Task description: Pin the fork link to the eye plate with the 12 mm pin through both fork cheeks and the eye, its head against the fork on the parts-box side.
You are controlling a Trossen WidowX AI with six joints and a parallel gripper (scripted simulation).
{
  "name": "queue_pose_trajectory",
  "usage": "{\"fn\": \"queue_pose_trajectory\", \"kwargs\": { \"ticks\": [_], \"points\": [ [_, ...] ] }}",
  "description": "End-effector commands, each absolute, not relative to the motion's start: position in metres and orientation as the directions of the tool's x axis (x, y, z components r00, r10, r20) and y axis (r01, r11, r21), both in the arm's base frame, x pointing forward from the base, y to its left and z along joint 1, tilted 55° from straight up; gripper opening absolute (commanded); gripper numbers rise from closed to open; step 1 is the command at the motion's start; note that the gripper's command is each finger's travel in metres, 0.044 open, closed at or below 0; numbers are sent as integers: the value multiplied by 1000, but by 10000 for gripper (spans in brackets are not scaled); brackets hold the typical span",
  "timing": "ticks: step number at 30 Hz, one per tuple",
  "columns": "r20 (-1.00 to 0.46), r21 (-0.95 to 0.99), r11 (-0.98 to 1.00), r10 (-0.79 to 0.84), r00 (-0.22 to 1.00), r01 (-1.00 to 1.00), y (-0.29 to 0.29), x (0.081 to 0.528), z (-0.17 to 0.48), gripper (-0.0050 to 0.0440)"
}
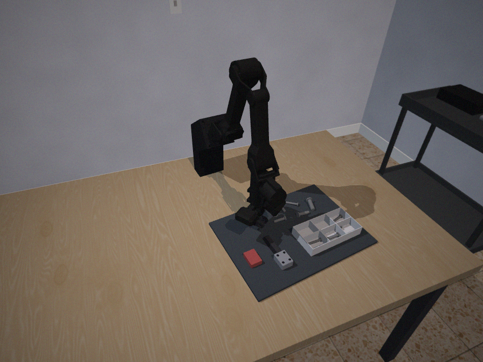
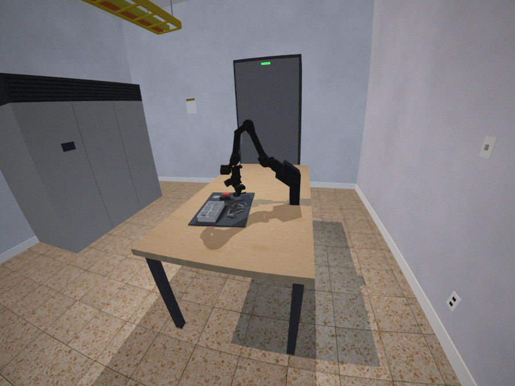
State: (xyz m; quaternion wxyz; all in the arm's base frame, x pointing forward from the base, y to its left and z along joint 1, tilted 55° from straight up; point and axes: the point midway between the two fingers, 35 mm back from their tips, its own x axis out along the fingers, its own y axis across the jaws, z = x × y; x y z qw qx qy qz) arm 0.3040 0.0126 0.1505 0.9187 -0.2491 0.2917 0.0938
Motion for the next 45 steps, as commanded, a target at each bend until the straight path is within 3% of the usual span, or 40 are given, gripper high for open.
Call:
{"fn": "queue_pose_trajectory", "kwargs": {
  "ticks": [1, 6, 12, 16, 45],
  "points": [
    [-555, -411, 858, 31, 831, -307, 13, 304, 162, -50],
    [-569, -386, 872, 31, 821, -301, 13, 307, 159, -50],
    [-567, -60, 995, 27, 823, -74, 15, 332, 186, -50],
    [-566, -9, 999, 28, 824, -40, 15, 335, 190, -50],
    [-556, -9, 999, 28, 831, -40, 15, 334, 194, -50]
  ]
}}
